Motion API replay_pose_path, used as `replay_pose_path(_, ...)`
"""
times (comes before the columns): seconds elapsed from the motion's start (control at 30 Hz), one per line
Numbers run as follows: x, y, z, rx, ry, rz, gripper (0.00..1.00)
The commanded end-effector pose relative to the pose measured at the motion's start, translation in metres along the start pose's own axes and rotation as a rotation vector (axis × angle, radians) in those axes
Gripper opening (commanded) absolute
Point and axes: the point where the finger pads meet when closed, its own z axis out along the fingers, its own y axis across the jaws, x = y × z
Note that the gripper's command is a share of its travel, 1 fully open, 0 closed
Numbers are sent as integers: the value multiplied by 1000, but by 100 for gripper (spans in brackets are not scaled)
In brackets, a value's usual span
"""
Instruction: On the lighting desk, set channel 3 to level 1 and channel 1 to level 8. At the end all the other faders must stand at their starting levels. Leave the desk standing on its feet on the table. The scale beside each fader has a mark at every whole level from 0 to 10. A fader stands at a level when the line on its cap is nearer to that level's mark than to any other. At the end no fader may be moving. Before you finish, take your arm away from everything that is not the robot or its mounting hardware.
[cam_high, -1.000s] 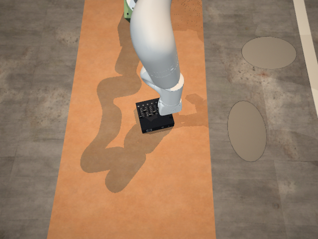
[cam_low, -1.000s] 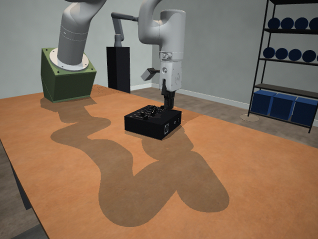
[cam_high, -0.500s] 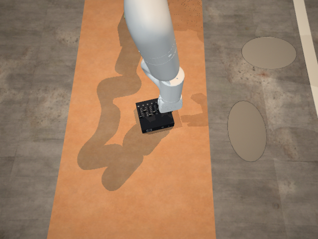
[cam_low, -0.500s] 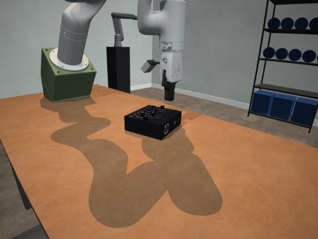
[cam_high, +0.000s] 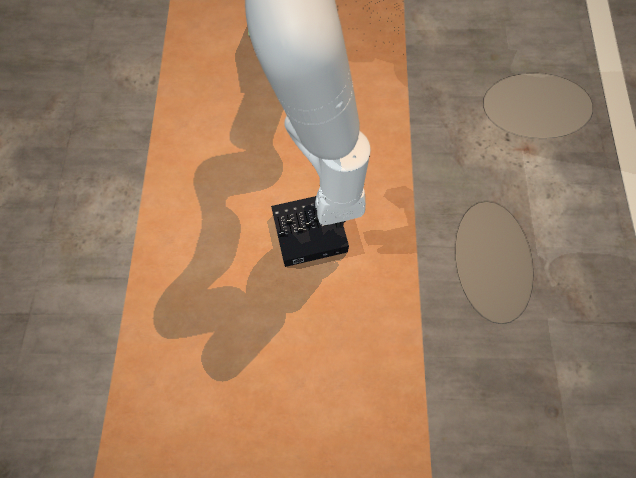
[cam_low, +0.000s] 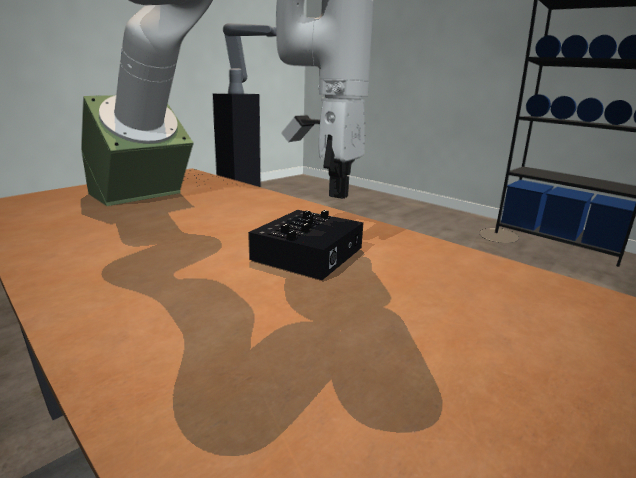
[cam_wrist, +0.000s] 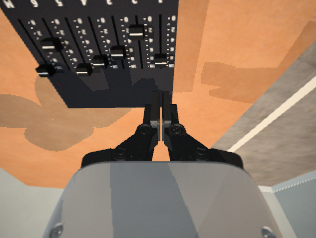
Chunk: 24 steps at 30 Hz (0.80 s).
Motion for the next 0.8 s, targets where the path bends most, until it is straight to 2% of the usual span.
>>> replay_pose_path(0.0, -1, 0, 0, 0, -1, 0, 0)
replay_pose_path(0.1, 0, -3, 0, 0, -1, 0, 0)
replay_pose_path(0.3, 7, -43, 2, 1, 0, 0, 0)
replay_pose_path(0.77, 8, -44, 2, 1, 0, 0, 0)
